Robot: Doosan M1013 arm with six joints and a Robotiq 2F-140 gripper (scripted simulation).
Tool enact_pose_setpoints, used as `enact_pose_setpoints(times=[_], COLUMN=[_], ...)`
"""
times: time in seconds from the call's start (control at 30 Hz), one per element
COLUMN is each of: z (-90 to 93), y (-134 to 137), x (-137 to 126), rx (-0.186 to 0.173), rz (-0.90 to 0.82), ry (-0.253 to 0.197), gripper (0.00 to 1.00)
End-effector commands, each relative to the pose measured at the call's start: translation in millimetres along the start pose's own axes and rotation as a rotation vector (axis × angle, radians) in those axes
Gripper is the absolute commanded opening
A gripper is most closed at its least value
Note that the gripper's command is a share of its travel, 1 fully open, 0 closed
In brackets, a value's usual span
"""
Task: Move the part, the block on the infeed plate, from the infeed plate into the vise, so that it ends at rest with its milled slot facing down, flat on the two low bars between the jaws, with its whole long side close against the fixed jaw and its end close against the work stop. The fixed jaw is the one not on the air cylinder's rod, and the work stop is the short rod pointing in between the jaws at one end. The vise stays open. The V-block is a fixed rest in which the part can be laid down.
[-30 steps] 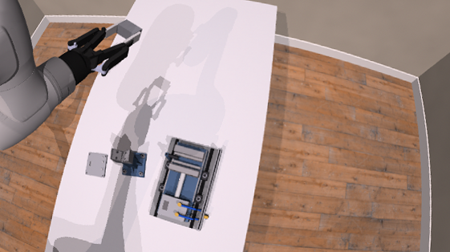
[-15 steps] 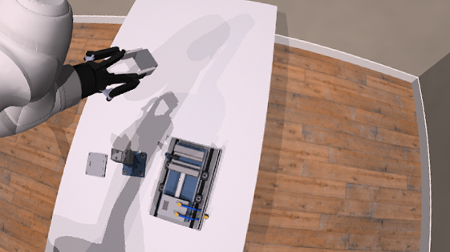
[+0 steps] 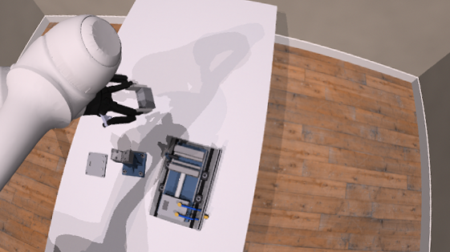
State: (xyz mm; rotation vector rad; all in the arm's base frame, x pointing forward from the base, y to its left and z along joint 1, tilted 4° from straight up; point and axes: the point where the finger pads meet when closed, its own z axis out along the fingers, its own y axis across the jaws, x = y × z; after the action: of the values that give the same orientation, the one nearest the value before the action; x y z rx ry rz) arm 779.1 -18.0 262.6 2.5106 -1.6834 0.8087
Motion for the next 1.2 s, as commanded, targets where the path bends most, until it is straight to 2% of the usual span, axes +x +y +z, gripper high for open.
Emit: enact_pose_setpoints(times=[0.0, 0.3, 0.37, 0.6, 0.83, 1.17], z=[1.0, -5.7, -5.7, -14.7, -24.2, -33.3], y=[21, 53, 53, 70, 80, 87], x=[-16, -55, -55, -81, -101, -117], rx=[-0.063, -0.173, -0.173, -0.237, -0.284, -0.320], rz=[0.054, 0.146, 0.146, 0.196, 0.231, 0.257], ry=[-0.069, -0.201, -0.201, -0.289, -0.361, -0.419], gripper=[0.00, 0.00, 0.00, 0.00, 0.00, 0.00])
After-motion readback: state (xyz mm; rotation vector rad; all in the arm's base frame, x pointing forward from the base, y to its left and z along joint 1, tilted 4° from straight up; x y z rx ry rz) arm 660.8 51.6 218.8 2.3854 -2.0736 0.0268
